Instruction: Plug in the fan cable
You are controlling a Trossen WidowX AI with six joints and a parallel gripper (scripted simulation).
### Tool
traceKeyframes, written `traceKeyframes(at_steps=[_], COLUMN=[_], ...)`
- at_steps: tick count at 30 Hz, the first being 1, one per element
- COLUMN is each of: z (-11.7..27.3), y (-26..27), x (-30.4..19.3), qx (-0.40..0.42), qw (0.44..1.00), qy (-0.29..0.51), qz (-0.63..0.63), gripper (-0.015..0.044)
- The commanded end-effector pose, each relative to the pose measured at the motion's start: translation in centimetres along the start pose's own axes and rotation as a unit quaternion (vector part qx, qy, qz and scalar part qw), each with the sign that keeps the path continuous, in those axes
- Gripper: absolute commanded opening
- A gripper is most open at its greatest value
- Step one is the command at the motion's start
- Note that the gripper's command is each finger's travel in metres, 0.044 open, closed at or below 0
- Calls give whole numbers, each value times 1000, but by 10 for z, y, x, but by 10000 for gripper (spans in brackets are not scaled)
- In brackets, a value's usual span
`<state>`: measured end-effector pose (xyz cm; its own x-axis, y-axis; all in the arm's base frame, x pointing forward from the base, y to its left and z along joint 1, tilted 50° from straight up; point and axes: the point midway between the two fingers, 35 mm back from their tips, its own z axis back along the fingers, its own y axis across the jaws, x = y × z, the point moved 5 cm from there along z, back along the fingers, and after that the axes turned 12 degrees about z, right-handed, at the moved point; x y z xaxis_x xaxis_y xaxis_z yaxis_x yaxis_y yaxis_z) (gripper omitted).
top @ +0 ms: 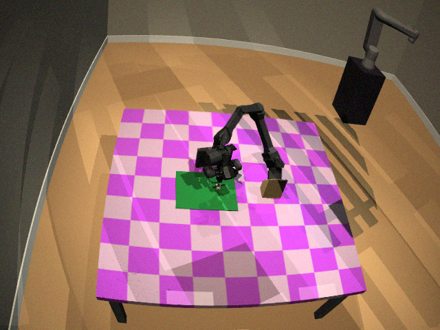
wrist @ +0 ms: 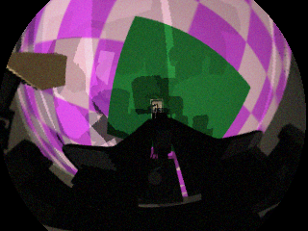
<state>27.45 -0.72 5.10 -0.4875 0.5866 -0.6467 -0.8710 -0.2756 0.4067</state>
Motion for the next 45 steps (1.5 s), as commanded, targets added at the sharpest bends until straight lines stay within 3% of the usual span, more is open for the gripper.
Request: traceKeyframes(at_steps=[1, 45], z=[1, -21], y=[-1, 0], x=[1, 2], qx=[-1, -1], qw=[1000, 1000], qy=[-1, -1], qz=[-2, -2], gripper=[0, 0])
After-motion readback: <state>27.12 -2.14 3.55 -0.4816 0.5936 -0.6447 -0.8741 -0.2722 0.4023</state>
